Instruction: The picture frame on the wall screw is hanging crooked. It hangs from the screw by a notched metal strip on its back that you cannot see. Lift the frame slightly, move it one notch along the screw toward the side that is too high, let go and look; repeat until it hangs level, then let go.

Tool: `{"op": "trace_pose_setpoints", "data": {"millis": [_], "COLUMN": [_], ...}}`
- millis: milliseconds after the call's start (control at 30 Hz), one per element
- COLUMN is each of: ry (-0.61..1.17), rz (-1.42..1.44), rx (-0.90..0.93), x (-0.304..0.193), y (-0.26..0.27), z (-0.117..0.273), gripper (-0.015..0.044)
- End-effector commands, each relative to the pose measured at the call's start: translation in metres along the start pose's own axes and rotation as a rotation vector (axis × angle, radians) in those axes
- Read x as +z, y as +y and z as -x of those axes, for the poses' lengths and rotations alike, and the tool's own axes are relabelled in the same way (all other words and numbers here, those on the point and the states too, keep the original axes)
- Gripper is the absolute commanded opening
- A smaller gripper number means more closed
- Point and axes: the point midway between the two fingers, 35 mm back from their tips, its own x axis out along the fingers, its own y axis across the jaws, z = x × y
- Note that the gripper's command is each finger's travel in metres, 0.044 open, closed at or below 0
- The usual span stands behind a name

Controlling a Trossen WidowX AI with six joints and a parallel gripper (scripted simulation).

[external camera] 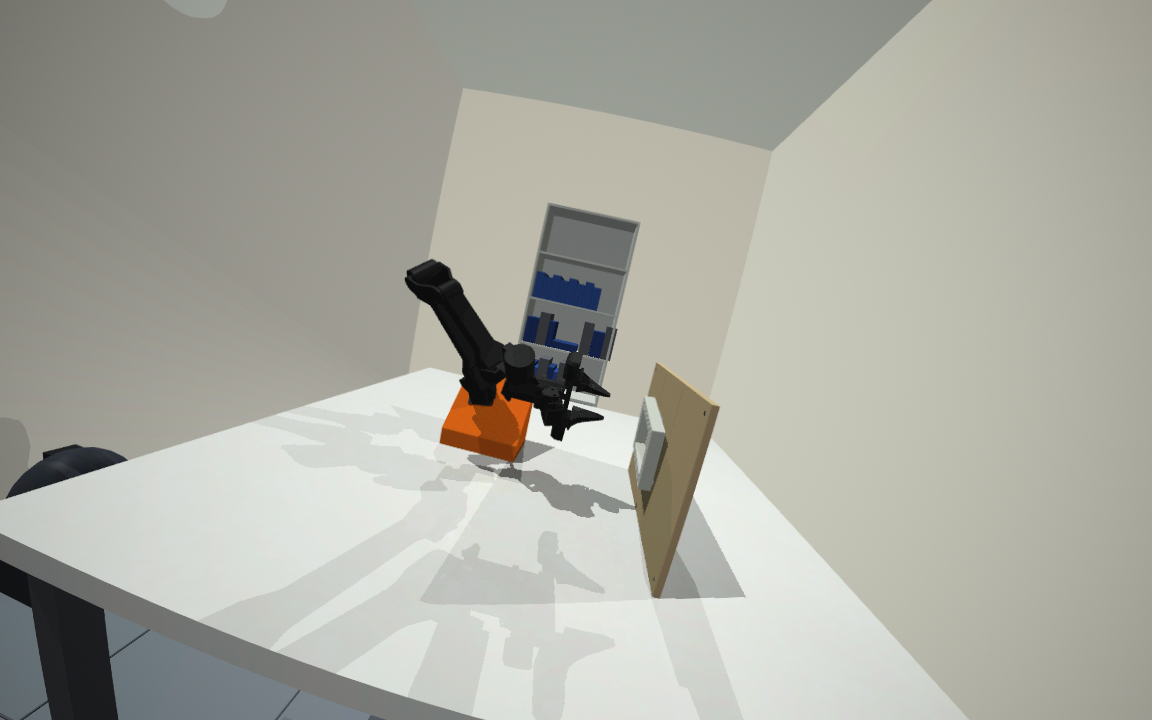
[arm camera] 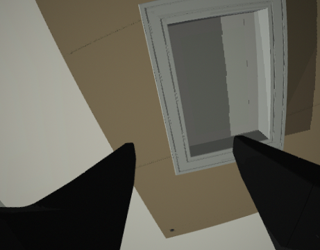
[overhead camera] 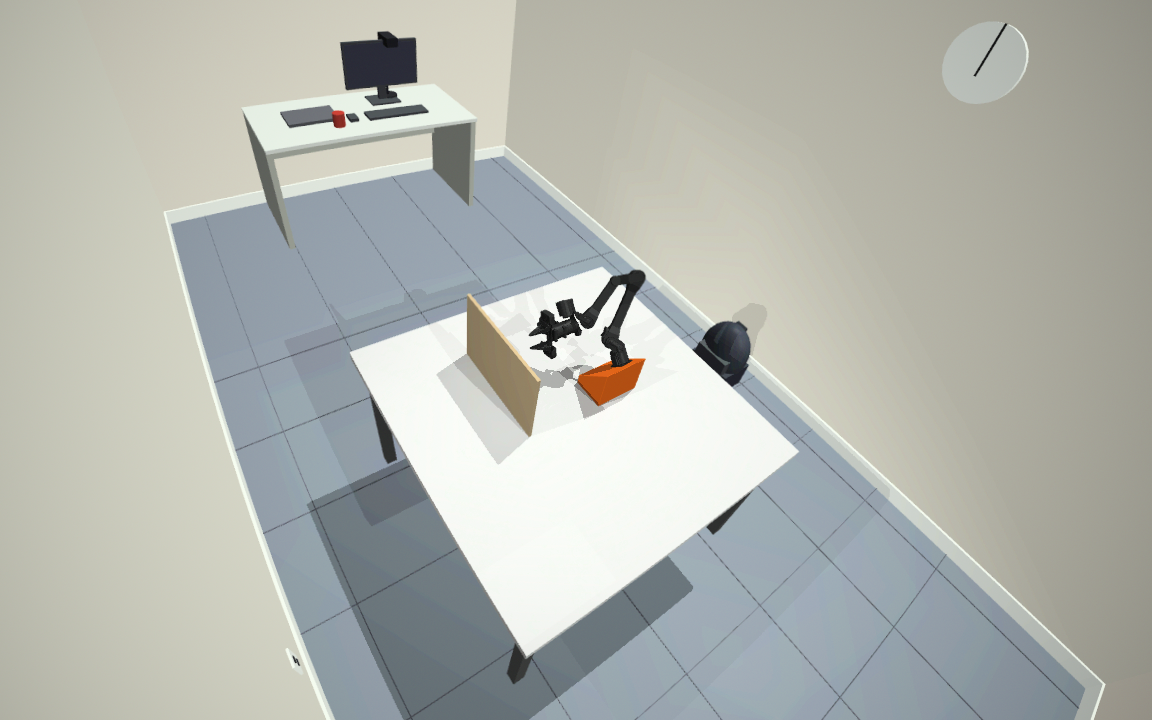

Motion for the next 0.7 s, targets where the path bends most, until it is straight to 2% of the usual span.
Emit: {"op": "trace_pose_setpoints", "data": {"millis": [0,367,667], "ry": [-0.003,0.007,0.008], "rz": [0.008,-0.015,-0.017], "rx": [0.004,0.002,0.001], "x": [0.007,0.009,0.006], "y": [0.006,0.043,0.045], "z": [0.008,0.085,0.089], "gripper": [0.0260,0.0260,0.0260]}}
